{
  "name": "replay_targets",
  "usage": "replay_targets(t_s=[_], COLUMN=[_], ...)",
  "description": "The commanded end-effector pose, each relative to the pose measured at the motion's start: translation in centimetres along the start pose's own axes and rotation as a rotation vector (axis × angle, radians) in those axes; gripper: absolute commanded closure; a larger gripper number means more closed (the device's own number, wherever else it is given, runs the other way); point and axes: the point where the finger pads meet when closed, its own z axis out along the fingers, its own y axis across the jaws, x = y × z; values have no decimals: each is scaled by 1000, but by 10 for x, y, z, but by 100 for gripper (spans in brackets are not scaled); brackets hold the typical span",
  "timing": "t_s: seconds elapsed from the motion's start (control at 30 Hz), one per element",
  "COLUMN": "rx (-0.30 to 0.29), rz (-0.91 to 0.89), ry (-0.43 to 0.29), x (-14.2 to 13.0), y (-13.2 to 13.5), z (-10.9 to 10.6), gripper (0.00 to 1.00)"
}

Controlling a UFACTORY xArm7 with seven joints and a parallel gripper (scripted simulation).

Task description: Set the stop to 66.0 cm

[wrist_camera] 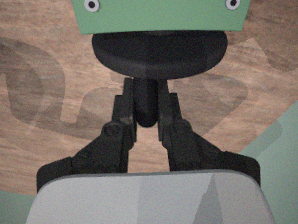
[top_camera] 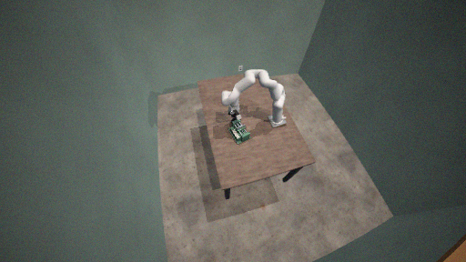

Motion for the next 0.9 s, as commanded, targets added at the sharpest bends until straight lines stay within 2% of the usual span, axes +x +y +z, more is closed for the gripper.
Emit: replay_targets(t_s=[0.0, 0.47, 0.87], rx=[-3, -3, -3], rz=[0, 0, 0], ry=[-2, -2, -2], x=[0, 0, -1], y=[-2, -12, -20], z=[0, 7, 24], gripper=[94, 94, 94])
